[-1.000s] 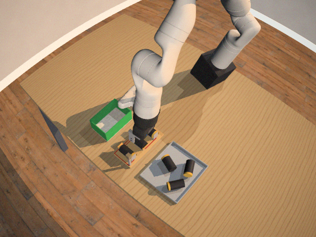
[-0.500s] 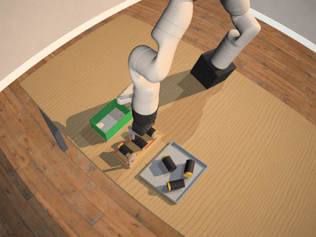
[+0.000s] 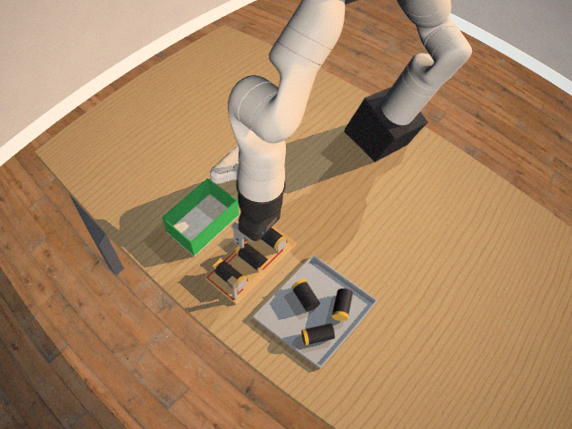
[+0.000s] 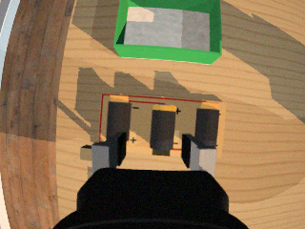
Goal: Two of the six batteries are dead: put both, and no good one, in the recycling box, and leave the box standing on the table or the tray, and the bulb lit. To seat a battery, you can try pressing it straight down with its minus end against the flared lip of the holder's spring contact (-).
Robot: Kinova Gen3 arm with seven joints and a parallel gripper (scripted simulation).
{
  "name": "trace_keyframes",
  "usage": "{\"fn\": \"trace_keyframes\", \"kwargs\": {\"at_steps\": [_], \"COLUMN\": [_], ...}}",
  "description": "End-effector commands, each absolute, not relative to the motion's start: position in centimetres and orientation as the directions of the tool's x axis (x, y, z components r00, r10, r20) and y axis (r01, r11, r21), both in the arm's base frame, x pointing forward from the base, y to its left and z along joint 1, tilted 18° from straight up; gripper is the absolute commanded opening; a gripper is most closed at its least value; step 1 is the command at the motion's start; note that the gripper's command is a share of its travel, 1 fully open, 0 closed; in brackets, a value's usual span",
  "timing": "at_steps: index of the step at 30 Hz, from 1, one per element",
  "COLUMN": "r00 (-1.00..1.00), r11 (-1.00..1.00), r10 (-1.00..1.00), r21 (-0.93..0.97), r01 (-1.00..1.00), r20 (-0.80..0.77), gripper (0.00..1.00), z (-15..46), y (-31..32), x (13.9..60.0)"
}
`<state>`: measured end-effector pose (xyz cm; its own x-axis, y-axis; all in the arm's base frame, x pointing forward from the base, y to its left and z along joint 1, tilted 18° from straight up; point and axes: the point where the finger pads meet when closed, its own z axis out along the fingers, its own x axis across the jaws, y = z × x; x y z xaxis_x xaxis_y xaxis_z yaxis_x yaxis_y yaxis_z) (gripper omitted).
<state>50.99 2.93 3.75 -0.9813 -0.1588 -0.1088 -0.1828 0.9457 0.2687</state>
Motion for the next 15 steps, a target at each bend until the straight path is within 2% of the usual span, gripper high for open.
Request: {"fn": "trace_keyframes", "kwargs": {"at_steps": [1, 15], "r00": [-0.983, -0.986], "r11": [0.946, 0.945], "r10": [-0.149, -0.136], "r21": [0.274, 0.287], "r01": [-0.173, -0.159], "r20": [-0.106, -0.097], "gripper": [1.00, 1.00], "z": [3.82, 3.82], "y": [2.51, 2.13], "x": [50.88, 50.47]}}
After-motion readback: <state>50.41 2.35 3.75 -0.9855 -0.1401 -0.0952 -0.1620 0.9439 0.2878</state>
